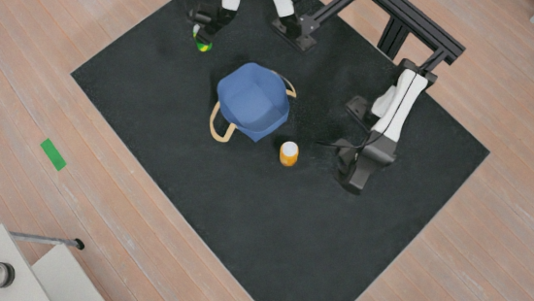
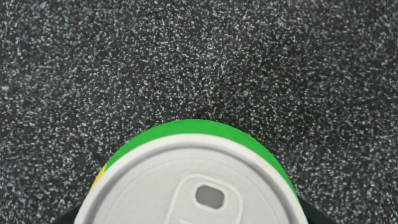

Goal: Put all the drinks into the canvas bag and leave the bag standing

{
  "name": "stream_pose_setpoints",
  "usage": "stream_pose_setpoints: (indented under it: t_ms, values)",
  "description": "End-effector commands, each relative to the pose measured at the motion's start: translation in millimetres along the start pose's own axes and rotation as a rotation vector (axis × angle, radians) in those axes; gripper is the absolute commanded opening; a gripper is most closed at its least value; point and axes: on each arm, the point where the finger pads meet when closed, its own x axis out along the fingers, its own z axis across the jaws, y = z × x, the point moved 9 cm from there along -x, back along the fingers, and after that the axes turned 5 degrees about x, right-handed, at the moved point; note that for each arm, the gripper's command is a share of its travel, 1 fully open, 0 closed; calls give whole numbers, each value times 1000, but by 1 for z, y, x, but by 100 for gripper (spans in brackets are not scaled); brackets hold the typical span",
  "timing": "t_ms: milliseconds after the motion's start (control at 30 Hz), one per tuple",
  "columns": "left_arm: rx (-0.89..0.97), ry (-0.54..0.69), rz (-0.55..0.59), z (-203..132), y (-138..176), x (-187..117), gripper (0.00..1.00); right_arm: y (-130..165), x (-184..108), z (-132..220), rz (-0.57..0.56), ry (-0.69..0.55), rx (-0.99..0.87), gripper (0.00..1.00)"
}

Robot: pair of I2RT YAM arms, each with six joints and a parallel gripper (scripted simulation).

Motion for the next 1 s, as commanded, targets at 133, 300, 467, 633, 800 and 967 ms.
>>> stream_pose_setpoints:
  t_ms: [133, 300, 467, 633, 800, 967]
  values:
    - [-2, -32, -2, -3, -2, -7, 100, 3, -1, -1, 5, -2, -9, 72]
    - [-2, -32, -2, -3, -2, -7, 100, 3, -1, -1, 3, 2, -9, 71]
    - [-2, -32, -2, -3, -2, -7, 100, 3, -1, -1, 3, 2, -9, 70]
    - [-2, -32, -2, -3, -2, -7, 100, 3, -1, -1, 3, 2, -9, 70]
    - [-2, -32, -2, -3, -2, -7, 100, 3, -1, -1, 3, 2, -9, 70]
    - [-2, -32, -2, -3, -2, -7, 100, 3, -1, -1, 3, 2, -9, 70]
